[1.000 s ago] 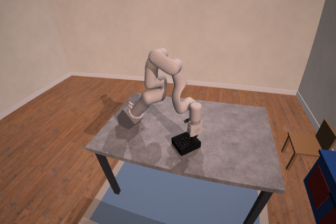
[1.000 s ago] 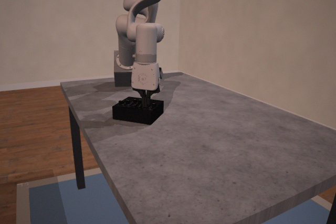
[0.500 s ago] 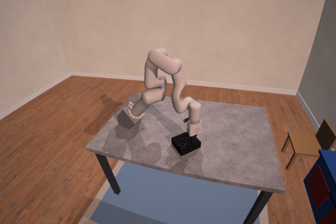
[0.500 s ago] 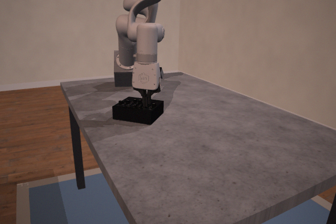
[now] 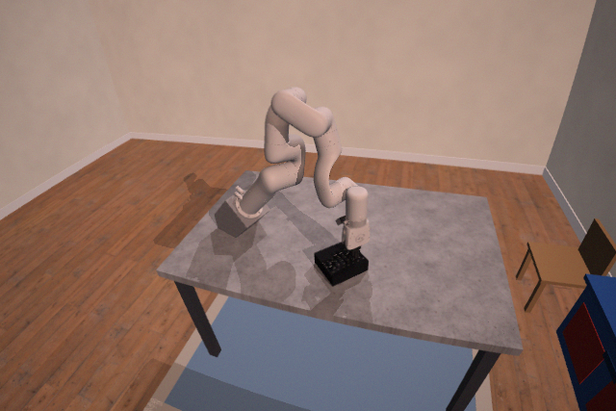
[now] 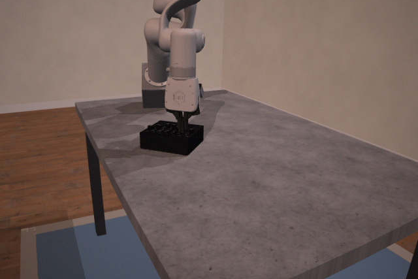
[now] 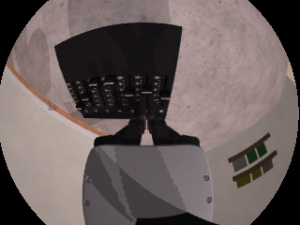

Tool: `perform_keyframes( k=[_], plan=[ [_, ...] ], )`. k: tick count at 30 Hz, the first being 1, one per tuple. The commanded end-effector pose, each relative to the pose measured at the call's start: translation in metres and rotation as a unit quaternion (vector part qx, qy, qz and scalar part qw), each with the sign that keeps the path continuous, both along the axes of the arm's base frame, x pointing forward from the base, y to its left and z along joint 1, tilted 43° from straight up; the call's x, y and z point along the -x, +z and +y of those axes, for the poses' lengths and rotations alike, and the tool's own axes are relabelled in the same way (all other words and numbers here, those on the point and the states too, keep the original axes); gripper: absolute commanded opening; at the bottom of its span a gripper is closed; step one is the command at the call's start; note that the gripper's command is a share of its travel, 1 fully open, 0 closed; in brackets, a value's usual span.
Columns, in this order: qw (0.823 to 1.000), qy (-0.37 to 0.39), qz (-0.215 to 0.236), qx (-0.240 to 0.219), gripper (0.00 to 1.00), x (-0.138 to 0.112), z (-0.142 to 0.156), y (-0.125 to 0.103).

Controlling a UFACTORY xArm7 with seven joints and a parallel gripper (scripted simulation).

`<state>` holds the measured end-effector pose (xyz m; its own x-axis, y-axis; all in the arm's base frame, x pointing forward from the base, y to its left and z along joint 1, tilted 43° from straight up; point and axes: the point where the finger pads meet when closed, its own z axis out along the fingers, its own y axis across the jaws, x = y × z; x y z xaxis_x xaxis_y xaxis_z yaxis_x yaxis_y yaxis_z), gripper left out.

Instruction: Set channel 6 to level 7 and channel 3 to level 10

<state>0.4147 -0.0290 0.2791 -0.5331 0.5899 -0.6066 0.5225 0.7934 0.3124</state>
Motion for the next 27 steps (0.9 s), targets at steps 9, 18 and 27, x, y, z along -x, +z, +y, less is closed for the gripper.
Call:
perform_keyframes(
  k=[9, 18, 27],
  plan=[
    [1.0, 0.0, -0.001, 0.0, 0.0, -0.0004, 0.0003, 0.0012],
    [1.0, 0.0, -0.001, 0.0, 0.0, -0.0005, 0.0002, 0.0014],
    [1.0, 0.0, -0.001, 0.0, 0.0, -0.0029, -0.0025, 0.0041]
  ],
)
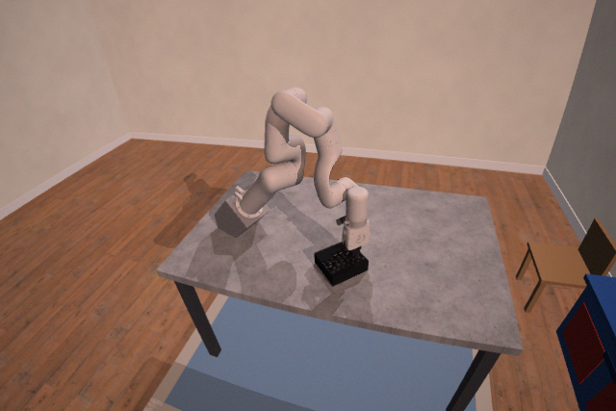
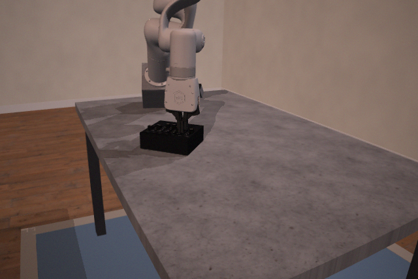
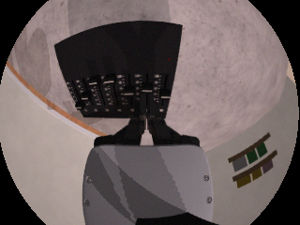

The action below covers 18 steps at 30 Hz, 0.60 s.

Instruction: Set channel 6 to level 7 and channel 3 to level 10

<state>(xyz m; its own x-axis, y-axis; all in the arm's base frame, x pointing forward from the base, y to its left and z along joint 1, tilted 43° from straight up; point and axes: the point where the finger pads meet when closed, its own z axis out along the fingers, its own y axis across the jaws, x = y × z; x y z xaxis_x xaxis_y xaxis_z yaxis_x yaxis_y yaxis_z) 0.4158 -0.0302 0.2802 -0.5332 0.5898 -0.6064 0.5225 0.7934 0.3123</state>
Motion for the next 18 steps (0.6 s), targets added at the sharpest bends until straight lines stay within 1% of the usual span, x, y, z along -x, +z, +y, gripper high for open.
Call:
perform_keyframes(
  k=[1, 11, 18],
  plan=[
    [1.0, 0.0, -0.002, 0.0, 0.0, -0.0018, -0.0013, 0.003],
    [1.0, 0.0, -0.002, 0.0, 0.0, -0.0021, -0.0019, 0.0042],
    [1.0, 0.0, -0.002, 0.0, 0.0, 0.0046, -0.0004, 0.0115]
  ],
)
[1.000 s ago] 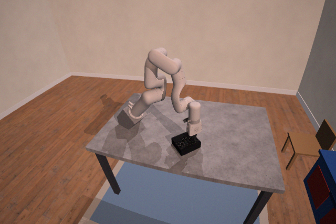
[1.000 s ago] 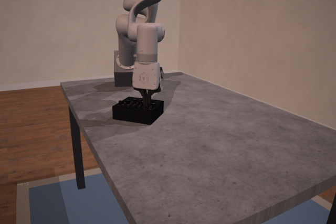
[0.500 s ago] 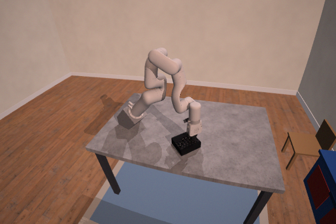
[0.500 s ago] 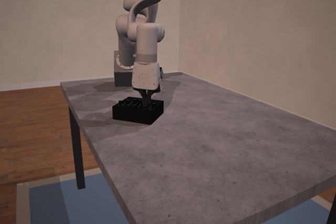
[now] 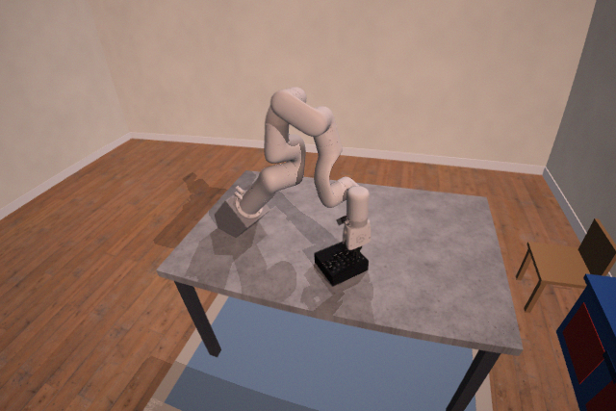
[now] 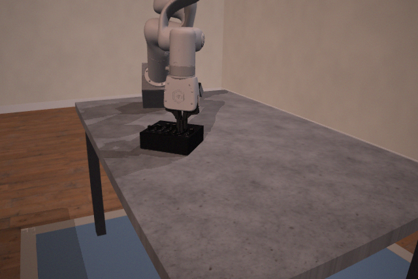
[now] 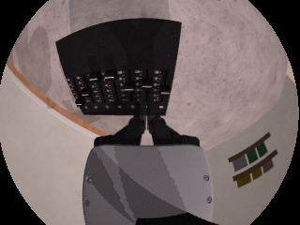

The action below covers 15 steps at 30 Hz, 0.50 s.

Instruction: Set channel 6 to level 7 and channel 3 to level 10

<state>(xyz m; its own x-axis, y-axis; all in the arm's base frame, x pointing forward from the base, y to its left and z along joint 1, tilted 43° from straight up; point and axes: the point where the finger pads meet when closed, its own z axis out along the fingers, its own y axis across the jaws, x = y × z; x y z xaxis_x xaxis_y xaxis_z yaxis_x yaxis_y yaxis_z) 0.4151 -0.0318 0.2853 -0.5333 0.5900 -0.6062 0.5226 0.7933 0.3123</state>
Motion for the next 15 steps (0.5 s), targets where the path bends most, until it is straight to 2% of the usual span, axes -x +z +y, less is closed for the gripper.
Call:
perform_keyframes(
  k=[1, 9, 15],
  plan=[
    [1.0, 0.0, -0.002, 0.0, 0.0, 0.004, 0.001, 0.006],
    [1.0, 0.0, -0.002, 0.0, 0.0, 0.019, 0.005, 0.023],
    [1.0, 0.0, -0.002, 0.0, 0.0, 0.023, 0.006, 0.028]
  ],
)
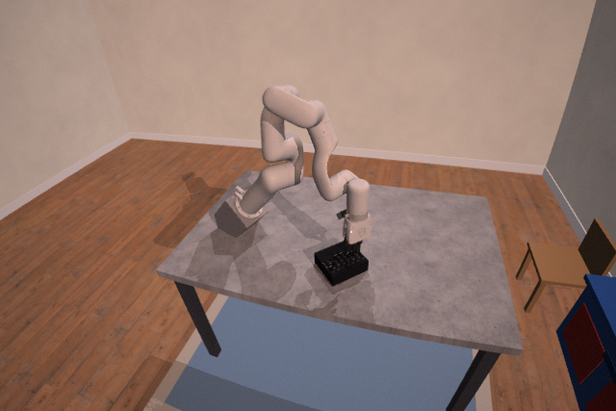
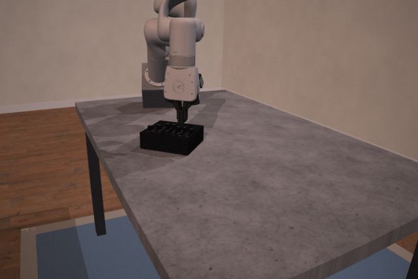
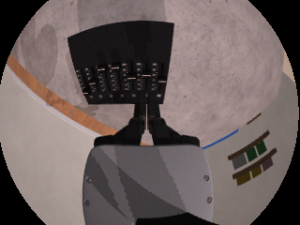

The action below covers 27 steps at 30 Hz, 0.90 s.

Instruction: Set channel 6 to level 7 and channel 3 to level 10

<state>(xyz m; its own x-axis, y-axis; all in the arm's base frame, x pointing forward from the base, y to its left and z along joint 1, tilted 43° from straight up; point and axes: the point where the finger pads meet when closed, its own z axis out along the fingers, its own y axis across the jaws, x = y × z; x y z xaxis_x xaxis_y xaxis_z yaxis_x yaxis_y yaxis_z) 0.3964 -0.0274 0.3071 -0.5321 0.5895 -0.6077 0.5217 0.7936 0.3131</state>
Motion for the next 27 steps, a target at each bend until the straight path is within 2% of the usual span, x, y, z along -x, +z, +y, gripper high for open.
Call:
perform_keyframes(
  k=[1, 12, 13, 20, 27],
  plan=[
    [1.0, 0.0, -0.001, 0.0, 0.0, 0.005, 0.001, 0.006],
    [1.0, 0.0, -0.001, 0.0, 0.0, 0.005, 0.001, 0.006],
    [1.0, 0.0, -0.001, 0.0, 1.0, 0.005, 0.001, 0.006],
    [1.0, 0.0, -0.001, 0.0, 1.0, 0.008, 0.002, 0.009],
    [1.0, 0.0, -0.001, 0.0, 1.0, 0.024, 0.005, 0.027]
  ],
)
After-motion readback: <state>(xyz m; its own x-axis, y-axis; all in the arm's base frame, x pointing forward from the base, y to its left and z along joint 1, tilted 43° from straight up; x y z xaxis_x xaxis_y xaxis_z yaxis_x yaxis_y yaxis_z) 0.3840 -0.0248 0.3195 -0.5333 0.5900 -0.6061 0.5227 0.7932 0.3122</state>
